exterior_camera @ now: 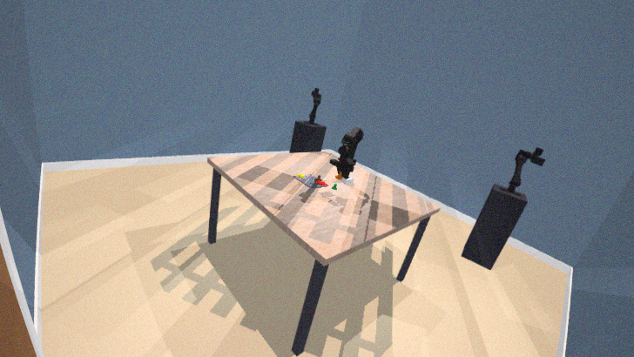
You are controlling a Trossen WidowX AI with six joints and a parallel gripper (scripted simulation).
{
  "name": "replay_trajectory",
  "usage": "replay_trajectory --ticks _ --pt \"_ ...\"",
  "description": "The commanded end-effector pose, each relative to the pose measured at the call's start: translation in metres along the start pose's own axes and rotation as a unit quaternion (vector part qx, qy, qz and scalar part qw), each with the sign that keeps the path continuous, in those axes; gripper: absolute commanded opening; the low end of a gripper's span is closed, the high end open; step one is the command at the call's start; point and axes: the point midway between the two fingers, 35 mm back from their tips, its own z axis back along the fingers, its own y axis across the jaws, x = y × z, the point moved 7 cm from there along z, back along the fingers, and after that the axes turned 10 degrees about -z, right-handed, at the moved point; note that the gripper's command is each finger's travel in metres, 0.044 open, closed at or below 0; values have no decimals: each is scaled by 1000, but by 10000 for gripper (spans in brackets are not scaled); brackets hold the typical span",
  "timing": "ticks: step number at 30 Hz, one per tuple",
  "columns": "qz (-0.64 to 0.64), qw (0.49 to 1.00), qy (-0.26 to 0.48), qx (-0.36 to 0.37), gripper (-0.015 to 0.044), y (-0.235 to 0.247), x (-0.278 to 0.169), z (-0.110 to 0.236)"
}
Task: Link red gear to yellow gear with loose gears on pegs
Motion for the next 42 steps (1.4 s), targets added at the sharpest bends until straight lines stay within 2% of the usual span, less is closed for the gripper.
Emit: replay_trajectory --ticks 1,9,42 --pt "3 1000 -2 -1 0 1 -1 11" --pt "4 1000 -2 -1 0 1 -4 20" --pt "0 1000 7 4 0 -42 -73 -8"
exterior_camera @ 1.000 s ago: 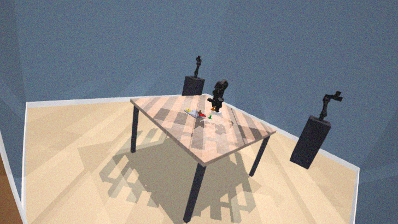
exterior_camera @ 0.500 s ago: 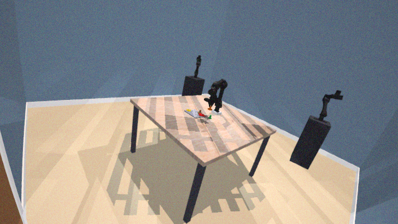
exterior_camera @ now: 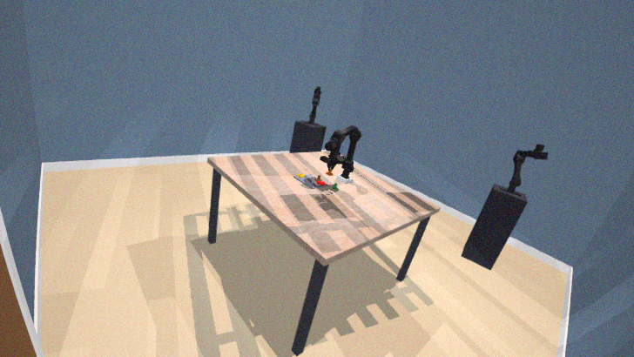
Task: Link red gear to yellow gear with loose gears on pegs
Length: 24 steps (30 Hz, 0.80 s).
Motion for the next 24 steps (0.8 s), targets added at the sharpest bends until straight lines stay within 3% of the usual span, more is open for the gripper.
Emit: replay_trajectory --ticks 1,24 --pt "1 1000 2 1 0 -4 -10 -4" --pt "1 1000 2 -2 0 -25 -62 -23"
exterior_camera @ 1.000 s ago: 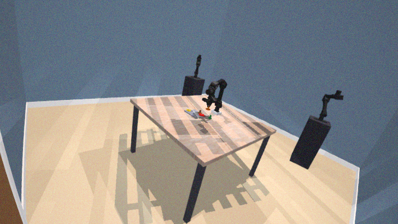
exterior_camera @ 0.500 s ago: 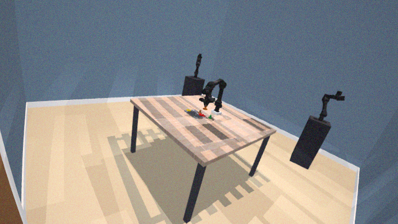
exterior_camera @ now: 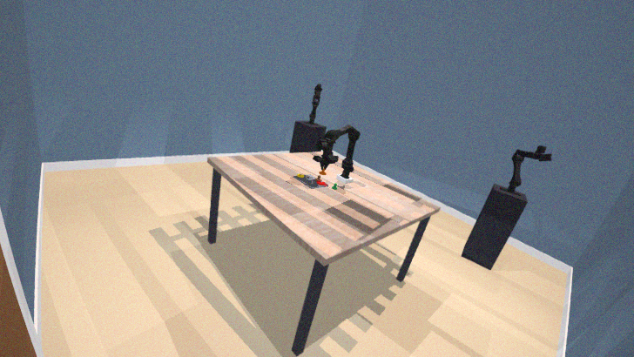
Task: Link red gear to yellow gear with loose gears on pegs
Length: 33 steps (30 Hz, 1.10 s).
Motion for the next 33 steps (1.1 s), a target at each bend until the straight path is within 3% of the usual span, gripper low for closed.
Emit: replay_trajectory --ticks 1,33 --pt "2 1000 2 0 0 -2 -11 -4" --pt "4 1000 3 -3 0 -11 -86 -31"
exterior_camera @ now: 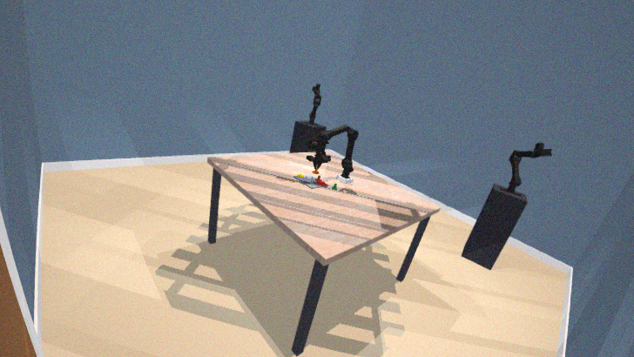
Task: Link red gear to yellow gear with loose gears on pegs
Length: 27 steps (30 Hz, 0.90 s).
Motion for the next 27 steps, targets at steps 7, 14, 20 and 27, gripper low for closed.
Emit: replay_trajectory --ticks 7,14,20,27 --pt "2 1000 2 1 0 2 -24 -9" --pt "3 1000 2 0 0 4 -40 -15" --pt "9 1000 2 0 0 4 -42 -14" --pt "82 997 2 0 0 4 -42 -13"
